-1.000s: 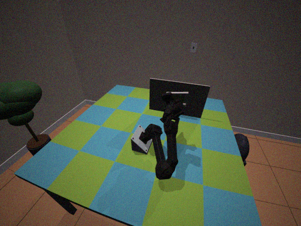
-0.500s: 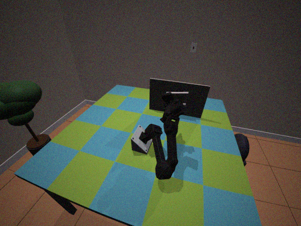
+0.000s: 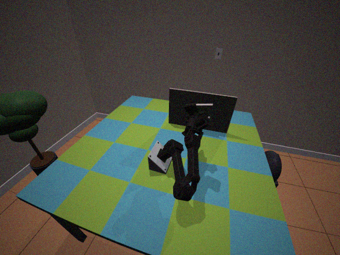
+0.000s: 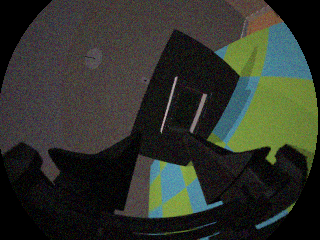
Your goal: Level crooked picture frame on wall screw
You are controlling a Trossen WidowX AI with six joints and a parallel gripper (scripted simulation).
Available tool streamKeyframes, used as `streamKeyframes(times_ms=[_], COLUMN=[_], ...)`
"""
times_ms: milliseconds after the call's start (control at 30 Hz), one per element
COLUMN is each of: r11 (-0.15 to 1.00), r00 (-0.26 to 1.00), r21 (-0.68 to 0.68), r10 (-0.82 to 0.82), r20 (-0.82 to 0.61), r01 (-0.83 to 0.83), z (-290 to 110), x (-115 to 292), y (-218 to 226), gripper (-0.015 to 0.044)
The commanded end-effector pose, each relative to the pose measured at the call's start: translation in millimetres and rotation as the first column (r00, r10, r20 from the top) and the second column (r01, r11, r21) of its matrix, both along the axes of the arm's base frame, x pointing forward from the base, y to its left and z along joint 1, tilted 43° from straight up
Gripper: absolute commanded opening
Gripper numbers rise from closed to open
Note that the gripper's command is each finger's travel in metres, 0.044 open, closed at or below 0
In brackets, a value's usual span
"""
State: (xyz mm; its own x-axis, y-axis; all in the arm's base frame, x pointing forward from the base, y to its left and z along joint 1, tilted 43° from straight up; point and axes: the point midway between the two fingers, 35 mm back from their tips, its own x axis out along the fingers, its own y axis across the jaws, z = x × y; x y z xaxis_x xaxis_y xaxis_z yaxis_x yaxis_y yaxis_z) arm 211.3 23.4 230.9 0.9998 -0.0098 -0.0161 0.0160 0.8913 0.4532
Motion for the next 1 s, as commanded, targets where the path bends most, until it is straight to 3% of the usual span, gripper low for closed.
streamKeyframes(times_ms=[0,267,767,967], r11=[0.998,0.982,0.982,0.982], r00=[1.0,1.0,1.0,1.0], r21=[0.058,0.188,0.191,0.191], r10=[-0.004,-0.009,-0.009,-0.009], r20=[-0.007,0.0,0.0,0.002], r01=[0.004,0.009,0.009,0.009], z=[-4.0,-10.8,-11.0,-6.2], x=[15.8,44.3,45.7,69.5], y=[-7.0,-38.4,-39.0,-40.0], gripper=[0.026,0.026,0.026,0.026])
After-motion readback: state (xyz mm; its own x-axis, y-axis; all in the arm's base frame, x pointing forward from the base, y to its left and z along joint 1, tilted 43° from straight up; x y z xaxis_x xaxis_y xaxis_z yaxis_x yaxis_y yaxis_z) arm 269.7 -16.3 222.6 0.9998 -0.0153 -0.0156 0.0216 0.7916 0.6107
